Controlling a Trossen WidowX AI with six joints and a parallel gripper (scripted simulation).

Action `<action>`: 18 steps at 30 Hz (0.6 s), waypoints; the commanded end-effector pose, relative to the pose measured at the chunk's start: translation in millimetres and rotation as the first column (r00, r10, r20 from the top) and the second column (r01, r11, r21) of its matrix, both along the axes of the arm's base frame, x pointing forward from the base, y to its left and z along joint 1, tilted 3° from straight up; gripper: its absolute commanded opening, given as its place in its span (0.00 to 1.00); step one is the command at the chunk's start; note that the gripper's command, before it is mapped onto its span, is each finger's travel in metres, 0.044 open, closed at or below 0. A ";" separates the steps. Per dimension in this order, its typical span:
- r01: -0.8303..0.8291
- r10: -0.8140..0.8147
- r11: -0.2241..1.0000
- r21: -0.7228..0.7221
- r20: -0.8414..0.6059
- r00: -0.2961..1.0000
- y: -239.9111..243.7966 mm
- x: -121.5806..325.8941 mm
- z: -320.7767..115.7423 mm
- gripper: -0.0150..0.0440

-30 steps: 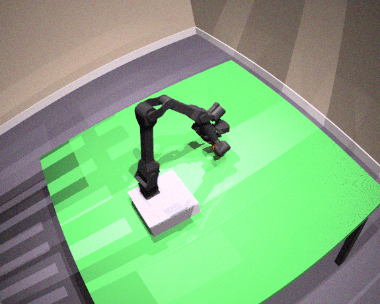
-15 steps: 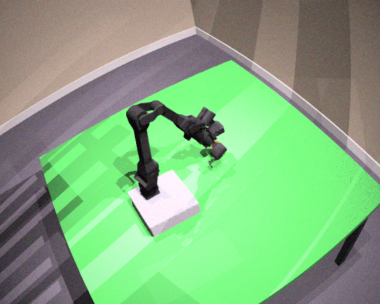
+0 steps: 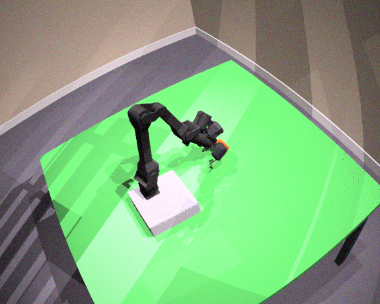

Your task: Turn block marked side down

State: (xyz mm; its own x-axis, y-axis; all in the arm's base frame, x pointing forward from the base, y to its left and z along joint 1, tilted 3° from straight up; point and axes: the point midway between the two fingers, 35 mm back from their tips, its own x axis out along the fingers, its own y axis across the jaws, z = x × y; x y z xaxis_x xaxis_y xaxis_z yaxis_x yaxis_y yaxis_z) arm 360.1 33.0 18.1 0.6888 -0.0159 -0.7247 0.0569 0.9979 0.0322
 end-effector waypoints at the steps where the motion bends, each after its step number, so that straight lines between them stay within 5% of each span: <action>1: 0.004 -0.004 1.000 -0.008 0.024 1.000 -0.3 0.5 -12.5 0.25; 18: 0.017 -0.013 1.000 -0.013 0.242 0.970 0.8 4.2 -30.6 0.25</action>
State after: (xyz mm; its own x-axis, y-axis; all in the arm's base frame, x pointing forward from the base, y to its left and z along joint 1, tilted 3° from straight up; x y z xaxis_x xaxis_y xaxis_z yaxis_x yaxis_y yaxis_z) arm 371.8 34.6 0.5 0.8476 -0.0327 -0.5296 0.0644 0.9971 0.0416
